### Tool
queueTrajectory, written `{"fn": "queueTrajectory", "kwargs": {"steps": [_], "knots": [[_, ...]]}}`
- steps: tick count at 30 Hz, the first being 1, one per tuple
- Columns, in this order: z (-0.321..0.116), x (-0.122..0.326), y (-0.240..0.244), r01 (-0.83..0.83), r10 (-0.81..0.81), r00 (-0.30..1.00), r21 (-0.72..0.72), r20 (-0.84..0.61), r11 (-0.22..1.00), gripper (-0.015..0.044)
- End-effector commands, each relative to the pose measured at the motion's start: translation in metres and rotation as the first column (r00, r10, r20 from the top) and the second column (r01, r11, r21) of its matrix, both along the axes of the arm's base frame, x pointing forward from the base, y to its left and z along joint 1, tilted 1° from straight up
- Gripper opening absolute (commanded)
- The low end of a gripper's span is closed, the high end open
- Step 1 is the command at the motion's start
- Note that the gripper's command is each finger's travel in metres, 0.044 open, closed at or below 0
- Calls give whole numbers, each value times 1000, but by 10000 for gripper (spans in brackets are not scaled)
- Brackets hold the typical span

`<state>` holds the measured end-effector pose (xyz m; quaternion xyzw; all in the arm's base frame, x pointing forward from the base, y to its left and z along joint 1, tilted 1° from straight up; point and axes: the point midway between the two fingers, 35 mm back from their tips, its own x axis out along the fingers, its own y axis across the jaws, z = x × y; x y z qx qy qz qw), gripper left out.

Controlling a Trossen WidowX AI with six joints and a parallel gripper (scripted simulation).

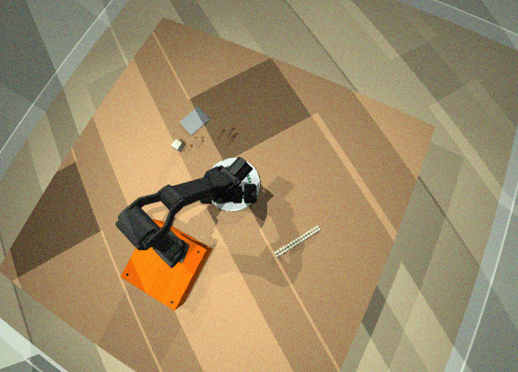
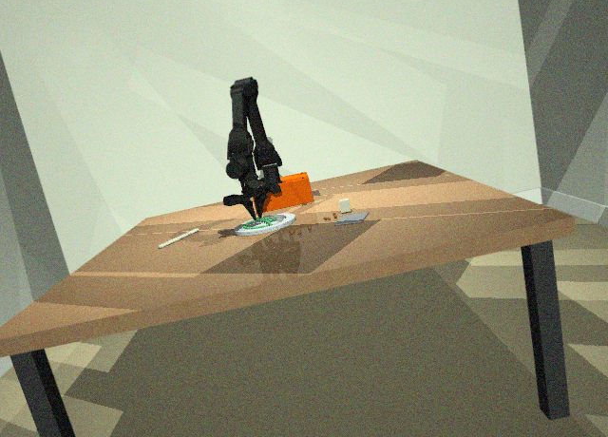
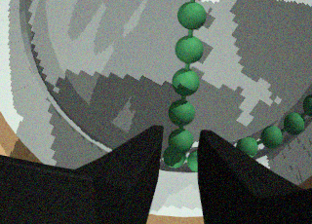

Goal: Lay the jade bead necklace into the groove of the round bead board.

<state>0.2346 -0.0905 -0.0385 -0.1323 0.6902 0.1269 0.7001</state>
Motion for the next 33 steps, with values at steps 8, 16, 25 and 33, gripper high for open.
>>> {"fn": "queueTrajectory", "kwargs": {"steps": [8, 16, 25, 33], "knots": [[0, 0, 0, 0, 0, 1000, 0, 1, 1000, 0], [0, 0, 0, 0, 0, 1000, 0, 1, 1000, 0], [0, 0, 0, 0, 0, 1000, 0, 1, 1000, 0], [6, -1, 1, 5, -5, 1000, 4, -3, 1000, 0]]}}
